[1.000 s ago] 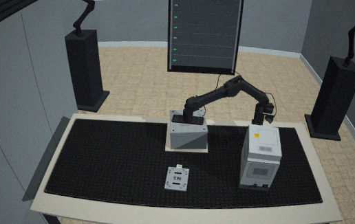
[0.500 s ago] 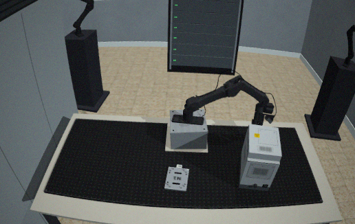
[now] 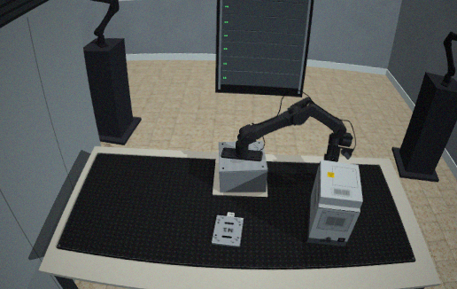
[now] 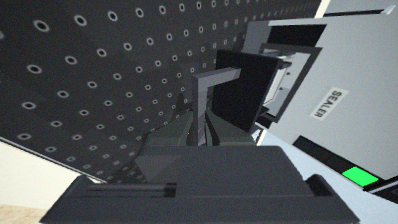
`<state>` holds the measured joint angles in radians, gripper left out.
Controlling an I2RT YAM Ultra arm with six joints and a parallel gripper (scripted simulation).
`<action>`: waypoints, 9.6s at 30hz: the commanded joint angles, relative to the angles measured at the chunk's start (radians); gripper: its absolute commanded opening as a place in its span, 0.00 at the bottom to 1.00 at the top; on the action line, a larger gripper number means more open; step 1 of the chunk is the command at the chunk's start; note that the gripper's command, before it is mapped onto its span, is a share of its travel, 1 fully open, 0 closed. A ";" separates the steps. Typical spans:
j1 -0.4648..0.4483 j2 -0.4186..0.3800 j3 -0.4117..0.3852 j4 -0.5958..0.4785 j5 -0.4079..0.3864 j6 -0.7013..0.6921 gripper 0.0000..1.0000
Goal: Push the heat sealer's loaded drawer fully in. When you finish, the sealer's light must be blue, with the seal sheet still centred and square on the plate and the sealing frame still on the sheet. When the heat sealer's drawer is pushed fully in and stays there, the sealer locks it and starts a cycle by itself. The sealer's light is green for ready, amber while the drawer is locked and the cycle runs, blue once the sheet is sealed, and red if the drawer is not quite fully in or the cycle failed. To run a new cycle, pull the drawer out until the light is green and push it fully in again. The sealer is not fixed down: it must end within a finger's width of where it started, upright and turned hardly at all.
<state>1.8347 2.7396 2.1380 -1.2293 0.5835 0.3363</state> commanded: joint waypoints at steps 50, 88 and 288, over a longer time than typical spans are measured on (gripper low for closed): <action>-0.003 -0.041 -0.006 0.020 -0.005 -0.001 0.00; -0.109 -0.115 -0.163 0.154 0.029 -0.121 0.00; -0.271 -0.183 -0.290 0.321 0.047 -0.315 0.00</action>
<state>1.6115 2.5835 1.8652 -0.9436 0.5613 0.0502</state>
